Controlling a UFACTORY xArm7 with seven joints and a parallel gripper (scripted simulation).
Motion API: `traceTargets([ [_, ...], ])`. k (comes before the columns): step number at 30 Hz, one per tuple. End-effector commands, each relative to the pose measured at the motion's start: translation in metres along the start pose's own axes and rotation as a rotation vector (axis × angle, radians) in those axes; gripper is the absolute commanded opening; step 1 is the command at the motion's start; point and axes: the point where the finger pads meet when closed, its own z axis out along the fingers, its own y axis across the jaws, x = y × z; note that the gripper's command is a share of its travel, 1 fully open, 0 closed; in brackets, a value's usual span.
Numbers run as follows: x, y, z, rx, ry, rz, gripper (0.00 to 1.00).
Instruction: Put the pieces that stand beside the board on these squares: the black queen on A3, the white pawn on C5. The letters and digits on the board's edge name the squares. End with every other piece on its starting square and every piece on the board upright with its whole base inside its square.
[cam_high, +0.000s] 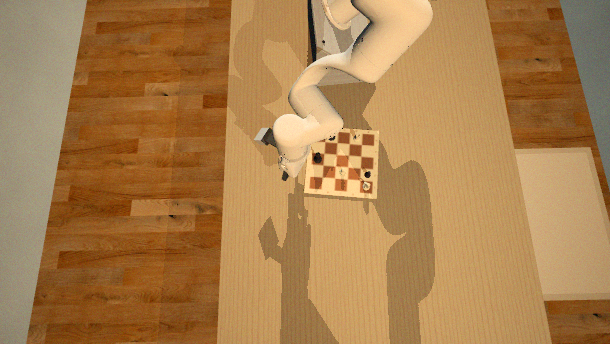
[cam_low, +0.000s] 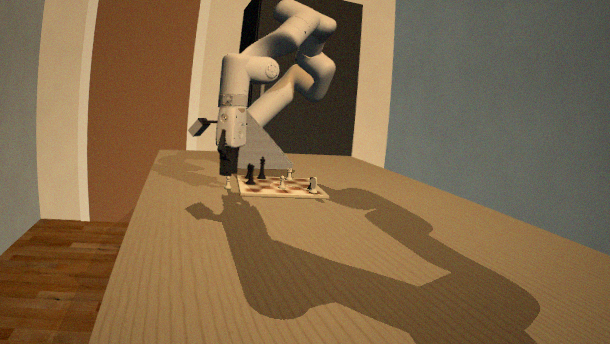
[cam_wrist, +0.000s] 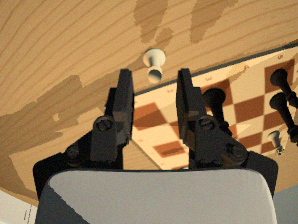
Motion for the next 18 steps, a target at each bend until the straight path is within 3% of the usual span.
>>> traceTargets([
  [1, 0.001, -0.002, -0.002, 0.005, 0.001, 0.000, 0.34],
  [18, 0.001, -0.002, 0.018, 0.005, 0.001, 0.000, 0.34],
])
